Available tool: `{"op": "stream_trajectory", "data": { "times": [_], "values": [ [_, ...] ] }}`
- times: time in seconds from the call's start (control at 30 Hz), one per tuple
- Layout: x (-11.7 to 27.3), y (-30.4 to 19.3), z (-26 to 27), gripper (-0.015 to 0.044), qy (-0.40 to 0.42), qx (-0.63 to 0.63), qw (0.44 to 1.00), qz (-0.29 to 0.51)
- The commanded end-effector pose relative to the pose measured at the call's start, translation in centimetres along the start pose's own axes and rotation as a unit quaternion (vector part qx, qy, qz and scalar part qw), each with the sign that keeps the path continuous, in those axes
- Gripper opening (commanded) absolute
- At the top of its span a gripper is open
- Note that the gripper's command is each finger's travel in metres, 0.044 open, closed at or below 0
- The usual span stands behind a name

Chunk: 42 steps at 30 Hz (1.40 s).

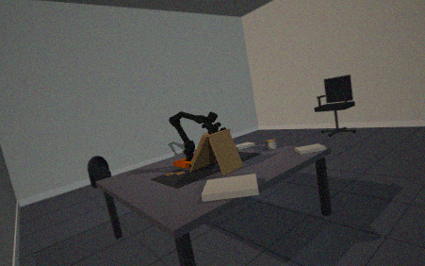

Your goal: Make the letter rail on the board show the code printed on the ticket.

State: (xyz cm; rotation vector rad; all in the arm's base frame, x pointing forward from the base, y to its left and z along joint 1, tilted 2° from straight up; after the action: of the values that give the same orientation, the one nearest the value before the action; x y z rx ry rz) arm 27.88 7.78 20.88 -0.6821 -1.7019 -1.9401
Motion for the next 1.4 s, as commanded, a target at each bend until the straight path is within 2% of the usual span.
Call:
{"op": "stream_trajectory", "data": {
  "times": [0.0, 1.37],
  "values": [
    [0.1, 0.1, -0.2, 0.0, 0.003, 0.001, 1.0, -0.002],
    [0.1, 0.4, -2.2, 0.0, 0.003, 0.002, 1.0, -0.002]
  ]
}}
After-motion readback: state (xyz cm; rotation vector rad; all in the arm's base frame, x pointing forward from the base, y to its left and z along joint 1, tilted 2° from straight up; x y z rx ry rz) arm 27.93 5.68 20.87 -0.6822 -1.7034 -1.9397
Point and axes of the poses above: the point midway between the two fingers, 35 mm back from their tips, its own x axis back along the fingers, its own z axis across the jaws, y = z × x, the point moved 4 cm from there along x, back along the fingers, and after that the axes turned 7 degrees about -x, right-handed, at the moved point
